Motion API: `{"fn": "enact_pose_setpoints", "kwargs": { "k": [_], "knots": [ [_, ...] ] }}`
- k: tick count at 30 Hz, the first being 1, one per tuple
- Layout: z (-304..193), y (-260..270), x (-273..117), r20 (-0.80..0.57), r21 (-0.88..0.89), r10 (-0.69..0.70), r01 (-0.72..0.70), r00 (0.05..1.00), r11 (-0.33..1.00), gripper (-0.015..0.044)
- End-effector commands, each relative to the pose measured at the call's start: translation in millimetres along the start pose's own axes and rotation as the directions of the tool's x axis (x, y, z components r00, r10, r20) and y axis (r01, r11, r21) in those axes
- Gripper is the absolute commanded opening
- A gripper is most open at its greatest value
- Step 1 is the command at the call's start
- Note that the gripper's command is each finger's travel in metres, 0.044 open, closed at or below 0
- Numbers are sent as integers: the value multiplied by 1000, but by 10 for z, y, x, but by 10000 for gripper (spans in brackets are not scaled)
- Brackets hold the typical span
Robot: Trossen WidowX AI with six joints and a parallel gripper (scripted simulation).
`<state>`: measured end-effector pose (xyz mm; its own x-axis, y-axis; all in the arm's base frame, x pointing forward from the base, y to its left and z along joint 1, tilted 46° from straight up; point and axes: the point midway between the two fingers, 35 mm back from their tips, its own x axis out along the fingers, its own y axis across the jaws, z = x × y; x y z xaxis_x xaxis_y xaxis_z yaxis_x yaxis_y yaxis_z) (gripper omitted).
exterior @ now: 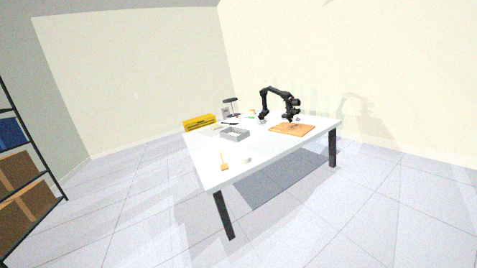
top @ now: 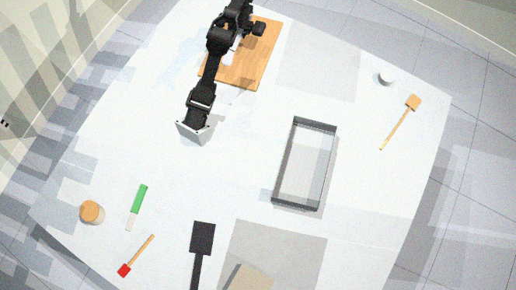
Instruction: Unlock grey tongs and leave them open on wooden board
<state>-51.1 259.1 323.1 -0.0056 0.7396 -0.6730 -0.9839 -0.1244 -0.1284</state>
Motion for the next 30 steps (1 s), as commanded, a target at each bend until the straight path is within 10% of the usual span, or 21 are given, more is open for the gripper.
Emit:
{"fn": "enact_pose_setpoints", "kwargs": {
  "k": [1,15,30],
  "knots": [
    [-8,-1,62,-1,-6,3,-3,1000,1000,-150],
    [-34,-23,214,1,-7,1,-1,1000,1000,-150],
    [-37,-27,204,0,-2,-2,2,1000,1000,244]
  ]
}}
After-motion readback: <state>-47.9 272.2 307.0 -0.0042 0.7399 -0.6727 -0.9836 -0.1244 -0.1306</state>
